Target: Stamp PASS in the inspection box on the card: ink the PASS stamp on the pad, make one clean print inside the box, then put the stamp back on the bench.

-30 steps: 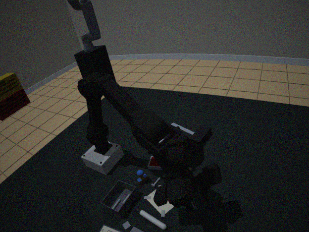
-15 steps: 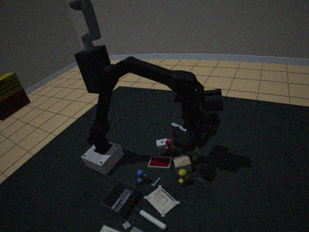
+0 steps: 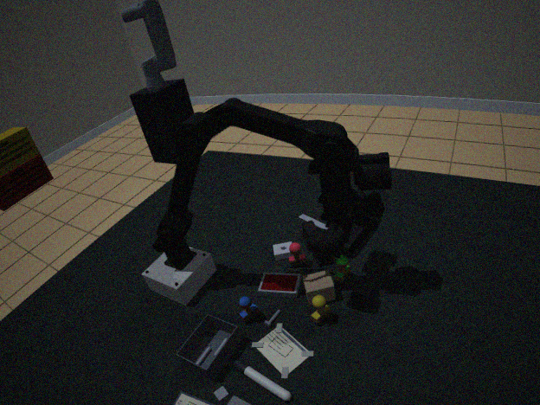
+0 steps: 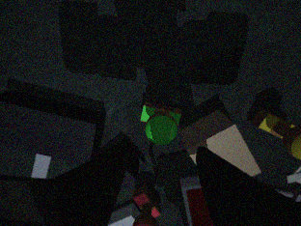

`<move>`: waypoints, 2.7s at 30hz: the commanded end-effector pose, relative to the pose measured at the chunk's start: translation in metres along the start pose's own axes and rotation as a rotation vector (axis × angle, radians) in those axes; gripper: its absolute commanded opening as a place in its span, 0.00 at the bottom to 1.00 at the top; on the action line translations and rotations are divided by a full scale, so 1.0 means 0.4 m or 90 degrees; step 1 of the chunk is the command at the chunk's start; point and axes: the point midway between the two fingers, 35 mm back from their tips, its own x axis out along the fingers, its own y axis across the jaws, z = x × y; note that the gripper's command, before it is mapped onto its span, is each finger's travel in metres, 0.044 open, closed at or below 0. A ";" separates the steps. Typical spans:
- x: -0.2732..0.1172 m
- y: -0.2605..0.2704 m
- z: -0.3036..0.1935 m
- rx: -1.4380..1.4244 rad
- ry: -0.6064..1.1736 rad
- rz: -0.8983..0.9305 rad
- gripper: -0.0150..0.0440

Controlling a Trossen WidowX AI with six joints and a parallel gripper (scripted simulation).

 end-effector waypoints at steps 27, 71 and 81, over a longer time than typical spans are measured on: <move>0.126 0.002 -0.001 -0.003 0.003 0.000 0.63; 0.158 0.001 -0.002 -0.002 0.002 -0.001 0.25; 0.146 0.001 -0.001 -0.002 0.002 -0.001 0.25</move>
